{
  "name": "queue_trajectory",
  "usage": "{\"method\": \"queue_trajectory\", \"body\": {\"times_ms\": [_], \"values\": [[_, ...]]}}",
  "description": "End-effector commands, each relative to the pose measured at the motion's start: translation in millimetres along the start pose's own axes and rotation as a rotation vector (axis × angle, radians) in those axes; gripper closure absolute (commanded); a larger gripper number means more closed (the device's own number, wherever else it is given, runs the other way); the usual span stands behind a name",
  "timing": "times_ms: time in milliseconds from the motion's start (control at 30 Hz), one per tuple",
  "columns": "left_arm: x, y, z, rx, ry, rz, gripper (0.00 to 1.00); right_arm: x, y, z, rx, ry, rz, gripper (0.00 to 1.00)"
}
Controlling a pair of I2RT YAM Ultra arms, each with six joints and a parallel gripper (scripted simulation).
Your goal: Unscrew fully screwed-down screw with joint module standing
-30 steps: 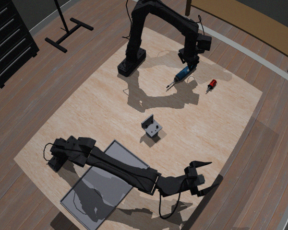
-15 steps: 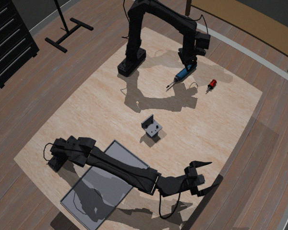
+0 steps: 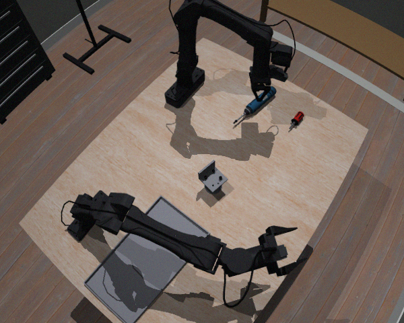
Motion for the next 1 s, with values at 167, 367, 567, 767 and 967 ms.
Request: {"method": "queue_trajectory", "body": {"times_ms": [167, 367, 567, 767, 967], "values": [[-20, 7, -16, 0.153, 0.065, -0.013, 0.35, -1, -7, 0, -0.003, -0.004, -0.007, 0.14], [-29, 17, -25, 0.296, 0.109, -0.008, 0.35, -1, -7, 0, -0.003, -0.004, -0.007, 0.14], [-28, 19, -27, 0.352, 0.124, 0.013, 0.35, -1, -7, 0, -0.003, -0.004, -0.007, 0.14], [-40, 29, -36, 0.462, 0.162, -0.009, 0.35, -1, -7, 0, -0.003, -0.004, -0.007, 0.14], [-49, 40, -44, 0.605, 0.208, -0.013, 0.35, -1, -7, 0, -0.003, -0.004, -0.007, 0.14]]}}
Point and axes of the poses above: on each arm, the point where the finger pads meet when closed, its own x axis out along the fingers, its own z axis across the jaws, y = z × x, the point moved 6 cm from there along -x, back along the fingers, and after that the axes turned 7 degrees about -x, right-handed, at the moved point
